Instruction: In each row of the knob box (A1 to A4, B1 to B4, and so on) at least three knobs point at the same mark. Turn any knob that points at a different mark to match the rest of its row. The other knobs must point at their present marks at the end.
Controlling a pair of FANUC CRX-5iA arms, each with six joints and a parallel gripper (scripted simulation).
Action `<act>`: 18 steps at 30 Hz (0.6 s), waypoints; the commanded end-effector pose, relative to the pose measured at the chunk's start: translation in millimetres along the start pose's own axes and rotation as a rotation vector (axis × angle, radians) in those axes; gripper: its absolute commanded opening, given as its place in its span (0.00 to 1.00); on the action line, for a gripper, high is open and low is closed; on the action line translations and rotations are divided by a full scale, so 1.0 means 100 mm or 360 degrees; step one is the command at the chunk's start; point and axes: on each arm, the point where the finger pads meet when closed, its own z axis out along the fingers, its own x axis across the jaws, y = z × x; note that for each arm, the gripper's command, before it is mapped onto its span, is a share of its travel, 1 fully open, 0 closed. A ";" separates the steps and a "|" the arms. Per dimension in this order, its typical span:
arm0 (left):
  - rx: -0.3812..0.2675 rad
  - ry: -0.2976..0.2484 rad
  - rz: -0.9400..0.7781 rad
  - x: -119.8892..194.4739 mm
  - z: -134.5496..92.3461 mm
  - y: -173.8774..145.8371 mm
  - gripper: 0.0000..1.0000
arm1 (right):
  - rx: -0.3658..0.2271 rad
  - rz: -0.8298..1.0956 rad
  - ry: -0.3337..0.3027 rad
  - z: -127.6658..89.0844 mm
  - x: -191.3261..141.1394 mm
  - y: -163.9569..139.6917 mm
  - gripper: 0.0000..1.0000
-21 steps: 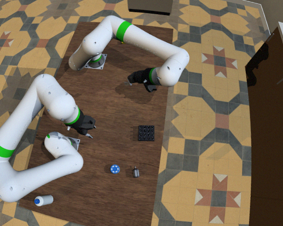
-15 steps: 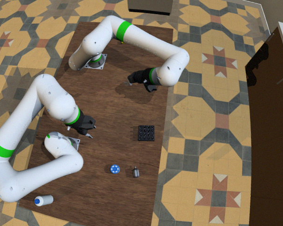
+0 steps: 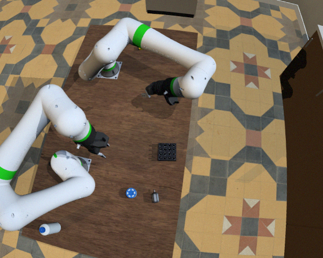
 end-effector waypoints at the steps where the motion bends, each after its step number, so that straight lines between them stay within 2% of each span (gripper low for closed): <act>1: 0.0004 0.0000 0.0001 0.00 -0.01 0.01 1.00 | 0.0002 0.0000 -0.0001 -0.01 0.00 0.00 1.00; 18: 0.0025 0.0021 0.0027 -0.09 -0.03 0.01 1.00 | 0.0002 0.0000 -0.0001 -0.01 0.00 0.00 1.00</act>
